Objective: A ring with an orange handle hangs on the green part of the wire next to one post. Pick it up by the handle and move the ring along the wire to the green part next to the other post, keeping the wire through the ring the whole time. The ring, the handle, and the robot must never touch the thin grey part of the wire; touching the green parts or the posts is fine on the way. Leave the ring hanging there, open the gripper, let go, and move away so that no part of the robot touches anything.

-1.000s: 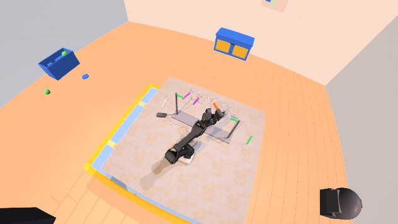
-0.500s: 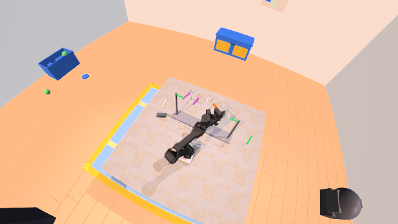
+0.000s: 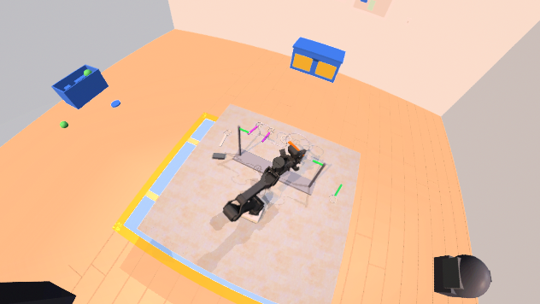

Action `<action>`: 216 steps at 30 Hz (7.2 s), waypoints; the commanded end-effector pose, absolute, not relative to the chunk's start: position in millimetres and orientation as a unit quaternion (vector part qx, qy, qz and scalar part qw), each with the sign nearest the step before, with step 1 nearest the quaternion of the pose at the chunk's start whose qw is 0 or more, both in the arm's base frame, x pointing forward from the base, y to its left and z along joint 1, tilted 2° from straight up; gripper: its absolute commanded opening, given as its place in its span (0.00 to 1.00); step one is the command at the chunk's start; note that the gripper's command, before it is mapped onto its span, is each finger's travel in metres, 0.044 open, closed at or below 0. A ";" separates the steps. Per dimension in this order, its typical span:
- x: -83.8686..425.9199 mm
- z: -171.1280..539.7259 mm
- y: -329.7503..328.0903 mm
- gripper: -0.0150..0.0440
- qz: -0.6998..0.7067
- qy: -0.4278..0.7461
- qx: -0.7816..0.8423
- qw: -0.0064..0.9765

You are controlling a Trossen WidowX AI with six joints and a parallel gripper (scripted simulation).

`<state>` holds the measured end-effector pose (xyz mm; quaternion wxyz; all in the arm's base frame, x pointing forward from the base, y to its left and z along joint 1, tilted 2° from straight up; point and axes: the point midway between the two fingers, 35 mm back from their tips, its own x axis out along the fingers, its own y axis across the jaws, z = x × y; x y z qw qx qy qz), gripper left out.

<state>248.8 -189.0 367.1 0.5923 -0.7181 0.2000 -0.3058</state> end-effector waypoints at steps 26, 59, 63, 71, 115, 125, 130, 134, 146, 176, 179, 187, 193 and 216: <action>248.1 356.9 -194.1 0.00 -0.307 0.190 -0.769 0.528; 248.6 255.2 -195.0 0.00 -0.289 0.235 -0.549 0.749; 250.1 241.0 -189.4 0.00 -0.283 0.240 -0.508 0.777; 253.9 214.5 -174.2 0.00 -0.270 0.248 -0.423 0.829; 283.4 152.6 -51.6 0.00 -0.177 0.253 -0.004 0.951; 287.1 152.8 -35.8 0.00 -0.170 0.251 0.023 0.952; 288.6 152.9 -29.3 0.00 -0.168 0.251 0.030 0.953; 289.9 153.1 -24.1 0.00 -0.167 0.250 0.036 0.953; 294.5 154.2 -4.2 0.00 -0.157 0.247 0.072 0.953; 313.9 189.2 79.3 0.00 -0.077 0.217 0.339 0.912; 315.5 195.4 86.1 0.00 -0.068 0.213 0.366 0.903; 319.0 213.3 101.8 0.00 -0.045 0.201 0.435 0.877; 321.0 226.7 110.9 0.00 -0.029 0.192 0.480 0.855; 325.5 283.3 131.3 0.00 0.031 0.155 0.635 0.757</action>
